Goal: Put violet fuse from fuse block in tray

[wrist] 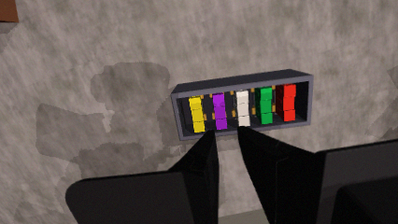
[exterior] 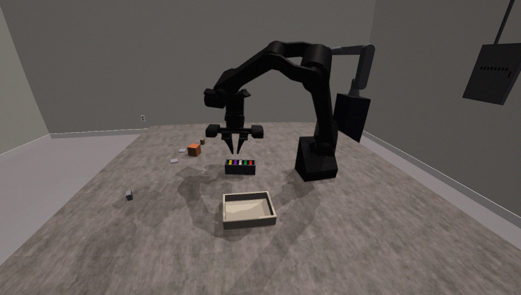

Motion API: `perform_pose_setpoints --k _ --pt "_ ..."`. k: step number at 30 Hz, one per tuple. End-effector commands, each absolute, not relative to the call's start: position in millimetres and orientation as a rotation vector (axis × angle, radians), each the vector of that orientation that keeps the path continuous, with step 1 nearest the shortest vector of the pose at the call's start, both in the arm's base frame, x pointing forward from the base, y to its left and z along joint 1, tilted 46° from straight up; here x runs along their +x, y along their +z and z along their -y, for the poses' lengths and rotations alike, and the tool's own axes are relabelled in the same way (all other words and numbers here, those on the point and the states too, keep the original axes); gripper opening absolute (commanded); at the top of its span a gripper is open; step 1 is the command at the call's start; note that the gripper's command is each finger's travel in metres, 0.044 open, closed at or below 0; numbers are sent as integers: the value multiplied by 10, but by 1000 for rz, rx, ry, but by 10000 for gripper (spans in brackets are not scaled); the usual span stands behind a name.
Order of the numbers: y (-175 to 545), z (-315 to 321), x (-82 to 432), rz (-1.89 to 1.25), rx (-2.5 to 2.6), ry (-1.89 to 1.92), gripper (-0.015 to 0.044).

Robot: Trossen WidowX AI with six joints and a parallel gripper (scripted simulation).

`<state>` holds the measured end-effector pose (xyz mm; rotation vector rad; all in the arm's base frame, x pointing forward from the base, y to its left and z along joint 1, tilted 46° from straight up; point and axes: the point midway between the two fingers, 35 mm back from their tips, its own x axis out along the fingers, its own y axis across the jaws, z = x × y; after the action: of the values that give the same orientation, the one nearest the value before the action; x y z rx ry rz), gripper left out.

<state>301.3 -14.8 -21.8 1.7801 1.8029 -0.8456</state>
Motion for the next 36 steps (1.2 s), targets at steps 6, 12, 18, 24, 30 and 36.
perform_pose_setpoints --k 6,12,18,24,30,36 --pt "-287 91 3011 -1809 1790 -852 67" --pt "-329 50 3009 -1809 1791 -852 67" --pt "-371 9 3007 -1809 1791 -852 67" --pt "-413 -32 3004 -1809 1791 -851 67" --pt "-450 -67 3001 -1810 1791 -851 67" --pt "-452 -69 3001 -1810 1791 -851 67"
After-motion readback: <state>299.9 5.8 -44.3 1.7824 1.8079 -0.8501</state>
